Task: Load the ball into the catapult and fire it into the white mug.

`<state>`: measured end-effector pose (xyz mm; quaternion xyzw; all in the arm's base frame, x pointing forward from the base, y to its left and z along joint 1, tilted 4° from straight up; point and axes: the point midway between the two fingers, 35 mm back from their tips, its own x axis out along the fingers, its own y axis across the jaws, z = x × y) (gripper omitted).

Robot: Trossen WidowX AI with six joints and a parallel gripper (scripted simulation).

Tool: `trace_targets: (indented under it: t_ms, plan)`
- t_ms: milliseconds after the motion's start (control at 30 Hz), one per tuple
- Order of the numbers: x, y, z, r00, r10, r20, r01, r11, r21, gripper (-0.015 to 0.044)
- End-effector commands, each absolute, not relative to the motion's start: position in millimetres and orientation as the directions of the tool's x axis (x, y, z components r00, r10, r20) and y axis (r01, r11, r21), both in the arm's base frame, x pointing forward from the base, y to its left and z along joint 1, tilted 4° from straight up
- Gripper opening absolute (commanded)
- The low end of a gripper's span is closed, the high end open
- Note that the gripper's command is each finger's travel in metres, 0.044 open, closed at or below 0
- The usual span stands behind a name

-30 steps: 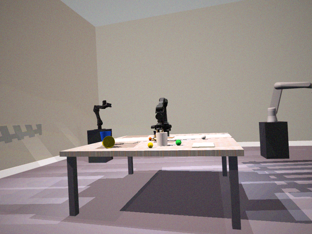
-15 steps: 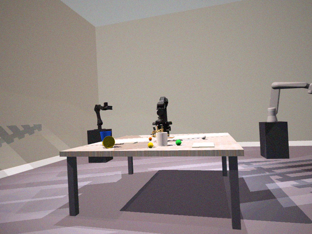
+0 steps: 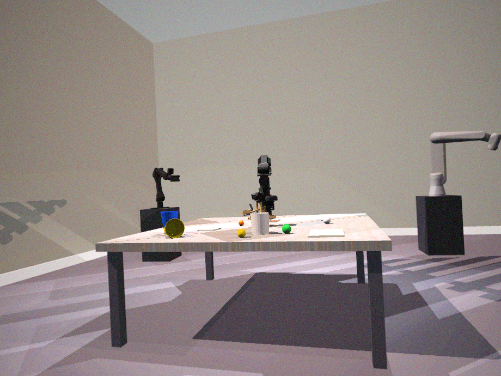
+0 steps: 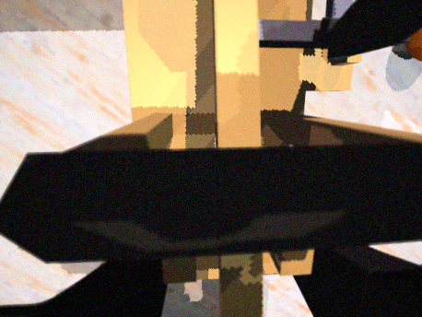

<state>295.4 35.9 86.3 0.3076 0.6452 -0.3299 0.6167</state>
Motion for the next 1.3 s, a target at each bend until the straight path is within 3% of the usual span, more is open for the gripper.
trace_targets:
  t_ms: [0, 1267]
  plan:
    - [296, 48, 89, -0.039, -0.006, -0.999, 0.882, 0.47, -0.037, 0.0]
    - [299, 55, 44, -0.039, -0.006, -0.999, 0.905, 0.424, -0.038, 0.0]
